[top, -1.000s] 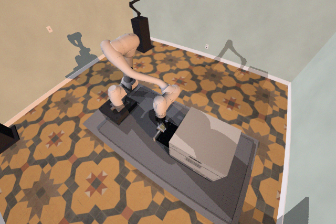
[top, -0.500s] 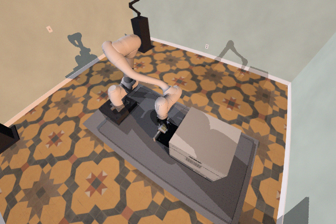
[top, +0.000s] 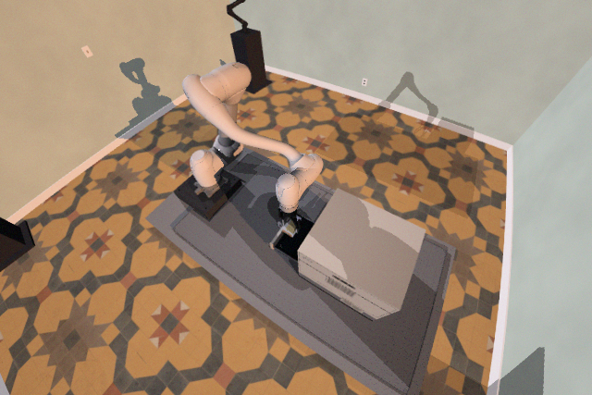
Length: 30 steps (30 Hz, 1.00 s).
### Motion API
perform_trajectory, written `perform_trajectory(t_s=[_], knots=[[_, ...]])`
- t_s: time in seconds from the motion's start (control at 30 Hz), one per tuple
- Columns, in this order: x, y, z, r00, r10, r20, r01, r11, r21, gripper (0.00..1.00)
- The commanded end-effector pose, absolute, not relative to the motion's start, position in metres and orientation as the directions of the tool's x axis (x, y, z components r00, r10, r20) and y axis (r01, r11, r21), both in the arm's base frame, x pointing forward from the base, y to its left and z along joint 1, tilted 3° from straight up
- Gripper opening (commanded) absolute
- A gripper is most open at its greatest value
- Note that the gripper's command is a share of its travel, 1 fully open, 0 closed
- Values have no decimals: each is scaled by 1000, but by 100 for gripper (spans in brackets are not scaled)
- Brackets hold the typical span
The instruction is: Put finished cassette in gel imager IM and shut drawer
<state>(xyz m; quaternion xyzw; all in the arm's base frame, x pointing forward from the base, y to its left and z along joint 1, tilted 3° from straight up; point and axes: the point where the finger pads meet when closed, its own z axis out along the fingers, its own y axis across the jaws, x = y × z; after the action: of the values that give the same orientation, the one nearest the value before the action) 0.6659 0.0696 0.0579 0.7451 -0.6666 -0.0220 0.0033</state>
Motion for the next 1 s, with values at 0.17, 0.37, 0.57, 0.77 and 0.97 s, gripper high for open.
perform_trajectory(t_s=[0.17, 0.37, 0.57, 0.77, 0.97], knots=[[676, 71, 52, 110, -993, -29, -993, -111, 34, 10], [680, 71, 50, 110, -993, -29, -993, -111, 34, 10], [683, 72, 48, 110, -993, -29, -993, -111, 34, 10], [687, 72, 42, 110, -993, -29, -993, -111, 34, 10], [689, 73, 37, 110, -993, -29, -993, -111, 34, 10]])
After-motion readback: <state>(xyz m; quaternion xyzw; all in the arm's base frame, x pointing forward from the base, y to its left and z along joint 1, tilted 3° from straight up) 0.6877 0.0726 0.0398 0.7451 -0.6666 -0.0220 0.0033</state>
